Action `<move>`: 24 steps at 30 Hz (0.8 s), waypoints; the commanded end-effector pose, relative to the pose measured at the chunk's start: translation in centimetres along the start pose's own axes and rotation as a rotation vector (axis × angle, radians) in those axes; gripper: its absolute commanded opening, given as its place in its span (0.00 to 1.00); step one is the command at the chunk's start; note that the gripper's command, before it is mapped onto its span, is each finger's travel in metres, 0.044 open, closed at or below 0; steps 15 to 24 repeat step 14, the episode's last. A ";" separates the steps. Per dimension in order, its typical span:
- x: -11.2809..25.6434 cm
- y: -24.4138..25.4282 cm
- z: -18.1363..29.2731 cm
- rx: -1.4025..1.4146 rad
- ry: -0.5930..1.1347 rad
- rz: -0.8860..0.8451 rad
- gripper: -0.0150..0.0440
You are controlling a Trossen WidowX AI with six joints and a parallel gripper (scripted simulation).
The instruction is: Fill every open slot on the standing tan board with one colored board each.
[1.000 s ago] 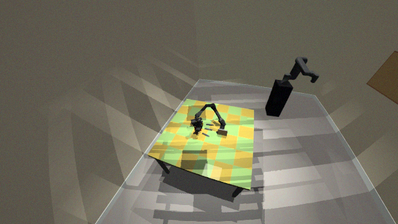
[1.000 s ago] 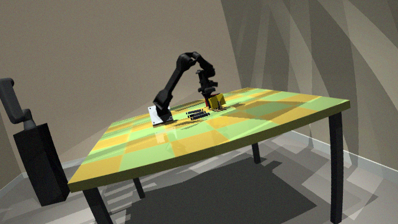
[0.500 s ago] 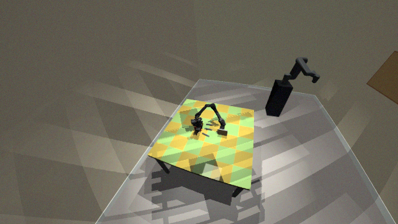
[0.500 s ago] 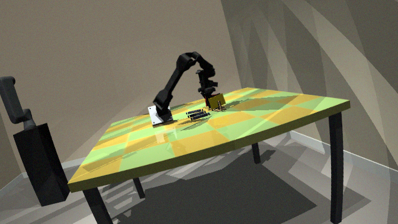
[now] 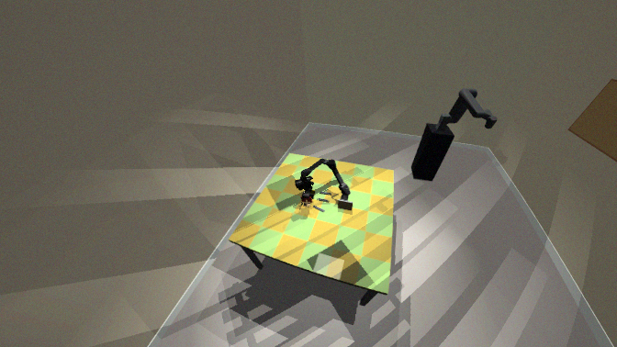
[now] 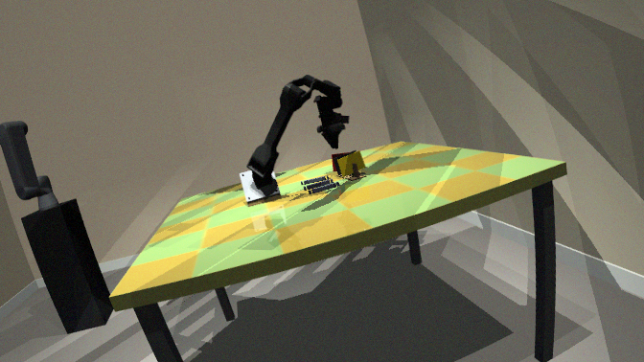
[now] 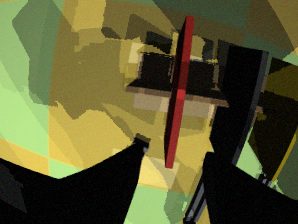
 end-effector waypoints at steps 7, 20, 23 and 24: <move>0.8 0.0 -0.2 -0.001 0.013 0.003 0.54; 0.8 -0.1 -0.2 -0.001 0.013 0.003 0.54; 0.8 -0.1 -0.2 -0.001 0.013 0.003 0.54; 0.8 -0.1 -0.2 -0.001 0.013 0.003 0.54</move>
Point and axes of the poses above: the point midway between the two fingers, 35 mm back from their tips, its own x axis back along the fingers, its own y axis across the jaws, z = x × y, the point moved 9 cm from there along x, back along the fingers, and after that the axes turned 9 degrees about -x, right-handed, at the moved point
